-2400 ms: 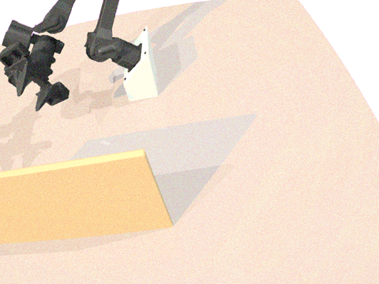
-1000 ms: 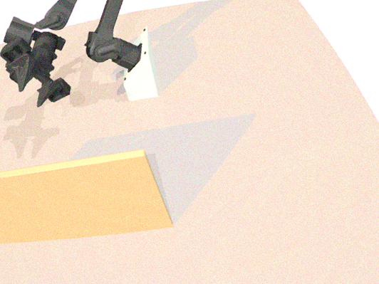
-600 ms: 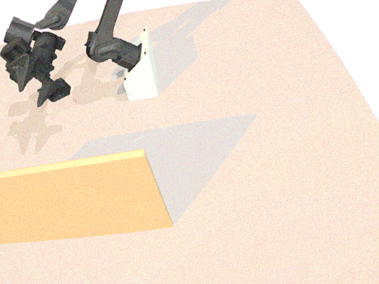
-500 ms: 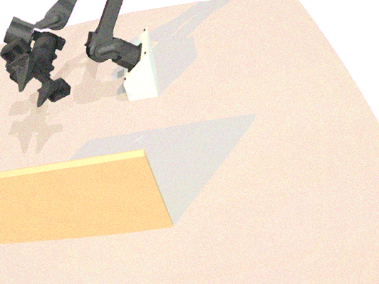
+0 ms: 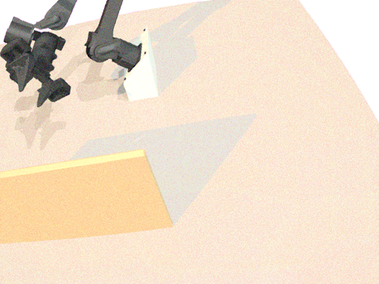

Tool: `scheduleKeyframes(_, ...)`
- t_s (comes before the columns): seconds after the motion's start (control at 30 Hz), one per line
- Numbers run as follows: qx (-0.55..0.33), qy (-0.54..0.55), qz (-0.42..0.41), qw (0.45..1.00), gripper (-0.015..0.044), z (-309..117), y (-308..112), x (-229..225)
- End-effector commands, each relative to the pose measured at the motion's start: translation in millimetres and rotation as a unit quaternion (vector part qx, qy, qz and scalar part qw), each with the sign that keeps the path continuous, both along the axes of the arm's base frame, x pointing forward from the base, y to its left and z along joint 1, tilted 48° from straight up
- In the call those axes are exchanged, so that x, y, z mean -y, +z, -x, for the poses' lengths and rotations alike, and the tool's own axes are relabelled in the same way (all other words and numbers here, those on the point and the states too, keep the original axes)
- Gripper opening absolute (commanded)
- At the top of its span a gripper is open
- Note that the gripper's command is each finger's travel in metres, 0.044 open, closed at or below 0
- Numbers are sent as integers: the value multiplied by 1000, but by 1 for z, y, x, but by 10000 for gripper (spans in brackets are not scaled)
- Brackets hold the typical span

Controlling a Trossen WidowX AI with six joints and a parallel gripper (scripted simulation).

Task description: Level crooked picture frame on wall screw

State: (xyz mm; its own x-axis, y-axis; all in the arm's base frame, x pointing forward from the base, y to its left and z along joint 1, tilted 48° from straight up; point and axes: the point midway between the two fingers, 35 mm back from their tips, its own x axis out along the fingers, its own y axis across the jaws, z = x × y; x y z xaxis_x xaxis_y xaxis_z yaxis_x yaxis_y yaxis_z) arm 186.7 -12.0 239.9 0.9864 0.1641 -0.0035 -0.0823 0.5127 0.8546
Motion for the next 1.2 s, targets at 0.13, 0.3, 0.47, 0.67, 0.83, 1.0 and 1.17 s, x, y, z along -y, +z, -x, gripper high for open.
scheduleKeyframes(0.13, 1, 3, 0, 1000, 260, 1, 1, -1)
scheduleKeyframes(0.3, 1, 3, 0, 1000, 260, 1, 1, -1)
scheduleKeyframes(0.47, 1, 3, 0, 1000, 260, 1, 1, -1)
scheduleKeyframes(0.67, 0, 0, 1, 1000, 260, -1, 0, 1)
scheduleKeyframes(0.83, 6, 1, 32, 999, 260, -31, -8, 12)
scheduleKeyframes(1.0, 13, 3, 66, 998, 260, -63, -24, 12)
scheduleKeyframes(1.17, 14, 3, 71, 997, 260, -67, -27, 11)
